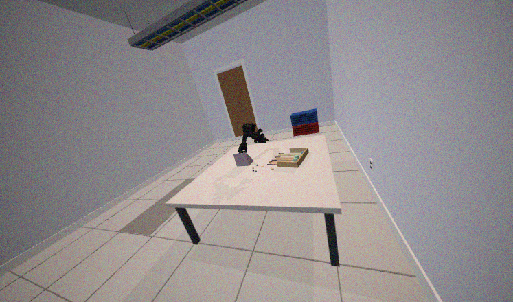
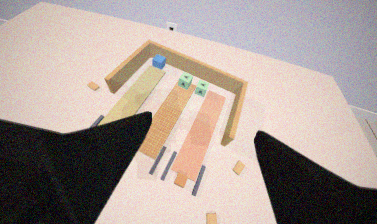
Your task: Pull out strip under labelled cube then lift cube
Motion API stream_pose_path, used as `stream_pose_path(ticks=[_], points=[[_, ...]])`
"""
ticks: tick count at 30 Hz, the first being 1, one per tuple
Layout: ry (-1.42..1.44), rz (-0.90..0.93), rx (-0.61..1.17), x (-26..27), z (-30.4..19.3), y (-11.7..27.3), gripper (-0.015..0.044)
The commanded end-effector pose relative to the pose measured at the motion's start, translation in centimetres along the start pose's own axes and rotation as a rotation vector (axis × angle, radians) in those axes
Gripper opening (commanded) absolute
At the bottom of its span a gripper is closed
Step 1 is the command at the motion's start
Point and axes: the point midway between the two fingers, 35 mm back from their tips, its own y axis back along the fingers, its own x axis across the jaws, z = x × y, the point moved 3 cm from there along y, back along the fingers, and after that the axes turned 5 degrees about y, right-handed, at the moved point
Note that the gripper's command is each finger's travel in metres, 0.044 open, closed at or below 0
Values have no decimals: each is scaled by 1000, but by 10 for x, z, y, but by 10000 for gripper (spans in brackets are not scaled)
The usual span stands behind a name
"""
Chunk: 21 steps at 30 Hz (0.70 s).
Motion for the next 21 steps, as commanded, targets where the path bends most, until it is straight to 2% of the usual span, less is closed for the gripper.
stream_pose_path(ticks=[1, 21], points=[[-72, 129, 41, 39, -7, -6, 400], [-76, 137, 44, 41, -7, -6, 400]])
